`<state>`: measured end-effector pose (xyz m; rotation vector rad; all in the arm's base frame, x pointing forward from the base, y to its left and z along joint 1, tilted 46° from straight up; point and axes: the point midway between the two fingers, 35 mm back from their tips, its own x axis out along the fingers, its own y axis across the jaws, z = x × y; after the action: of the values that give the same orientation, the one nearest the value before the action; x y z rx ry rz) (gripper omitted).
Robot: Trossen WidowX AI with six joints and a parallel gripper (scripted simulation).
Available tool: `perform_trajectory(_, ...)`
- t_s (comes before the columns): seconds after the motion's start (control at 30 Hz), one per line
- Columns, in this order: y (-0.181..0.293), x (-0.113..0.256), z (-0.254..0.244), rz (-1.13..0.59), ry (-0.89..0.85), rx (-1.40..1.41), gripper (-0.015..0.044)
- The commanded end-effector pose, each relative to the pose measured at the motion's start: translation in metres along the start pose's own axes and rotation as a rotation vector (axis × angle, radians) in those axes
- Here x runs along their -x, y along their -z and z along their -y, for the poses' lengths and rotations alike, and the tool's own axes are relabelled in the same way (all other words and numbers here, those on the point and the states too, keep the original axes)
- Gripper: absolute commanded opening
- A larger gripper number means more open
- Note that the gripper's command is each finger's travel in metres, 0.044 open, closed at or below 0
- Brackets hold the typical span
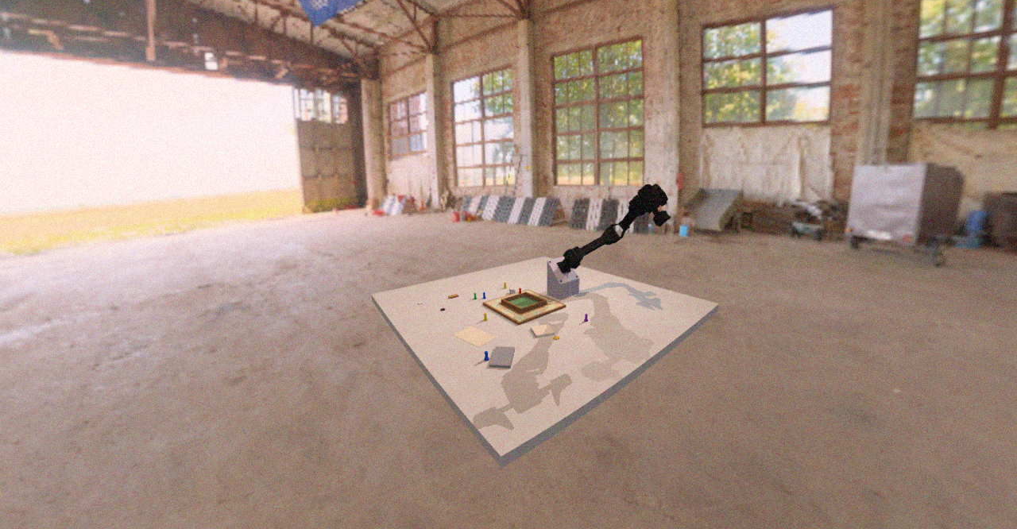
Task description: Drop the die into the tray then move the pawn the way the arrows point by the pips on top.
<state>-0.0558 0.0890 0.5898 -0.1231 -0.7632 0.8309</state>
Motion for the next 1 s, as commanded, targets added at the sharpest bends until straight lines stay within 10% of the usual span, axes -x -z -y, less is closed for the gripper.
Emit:
perform_trajectory(0.0,0.002,-0.001,0.001,-0.003,0.002,-0.001,0.0374)
perform_trajectory(0.13,0.036,-0.022,0.027,-0.074,0.04,-0.028,0.0275)
perform_trajectory(0.57,0.201,-0.074,0.132,-0.454,0.227,-0.175,0.0275)
perform_trajectory(0.97,0.341,-0.041,0.203,-0.788,0.388,-0.244,0.0275)
